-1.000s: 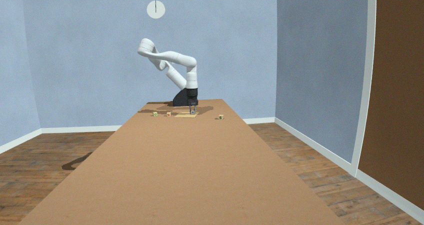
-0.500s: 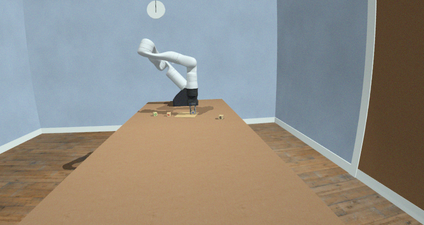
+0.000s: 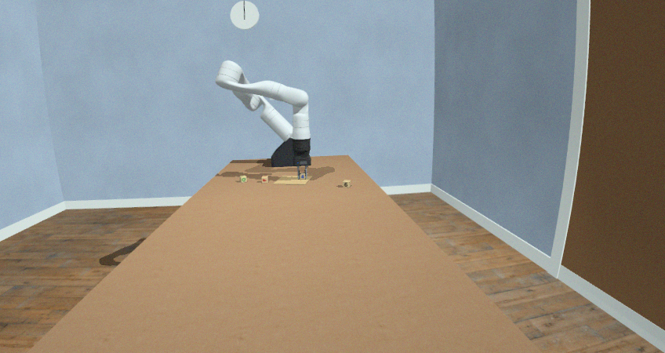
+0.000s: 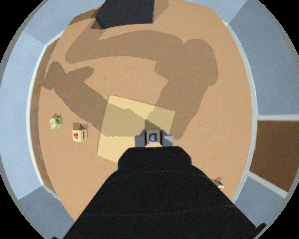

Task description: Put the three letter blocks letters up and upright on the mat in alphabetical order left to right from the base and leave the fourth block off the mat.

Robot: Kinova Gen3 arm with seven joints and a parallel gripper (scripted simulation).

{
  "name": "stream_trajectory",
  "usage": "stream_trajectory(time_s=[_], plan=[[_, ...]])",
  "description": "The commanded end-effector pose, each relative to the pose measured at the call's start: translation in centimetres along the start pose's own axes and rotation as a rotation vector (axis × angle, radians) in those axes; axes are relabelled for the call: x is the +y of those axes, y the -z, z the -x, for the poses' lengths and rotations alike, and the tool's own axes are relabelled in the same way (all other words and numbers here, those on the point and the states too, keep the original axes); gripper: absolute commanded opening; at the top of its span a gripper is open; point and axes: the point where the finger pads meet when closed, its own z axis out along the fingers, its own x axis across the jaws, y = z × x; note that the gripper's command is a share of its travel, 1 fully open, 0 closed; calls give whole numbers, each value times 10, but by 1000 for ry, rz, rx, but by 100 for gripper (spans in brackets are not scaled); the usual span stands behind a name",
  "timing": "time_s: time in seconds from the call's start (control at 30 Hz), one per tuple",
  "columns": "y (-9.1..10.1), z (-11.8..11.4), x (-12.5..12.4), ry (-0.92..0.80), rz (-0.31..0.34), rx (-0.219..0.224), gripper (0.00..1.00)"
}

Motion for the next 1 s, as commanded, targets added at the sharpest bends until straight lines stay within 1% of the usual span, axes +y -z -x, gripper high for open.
stream_trajectory(time_s=[0.0,0.67,0.7,0.83,0.87,0.93,0.97], plan=[[-1,-2,3,-9,4,6,49],[-1,-2,3,-9,4,6,49],[-1,-2,3,-9,4,6,55],[-1,-2,3,-9,4,6,55],[-1,-2,3,-9,4,6,61],[-1,-2,3,-9,4,6,61],[-1,-2,3,-9,4,6,67]])
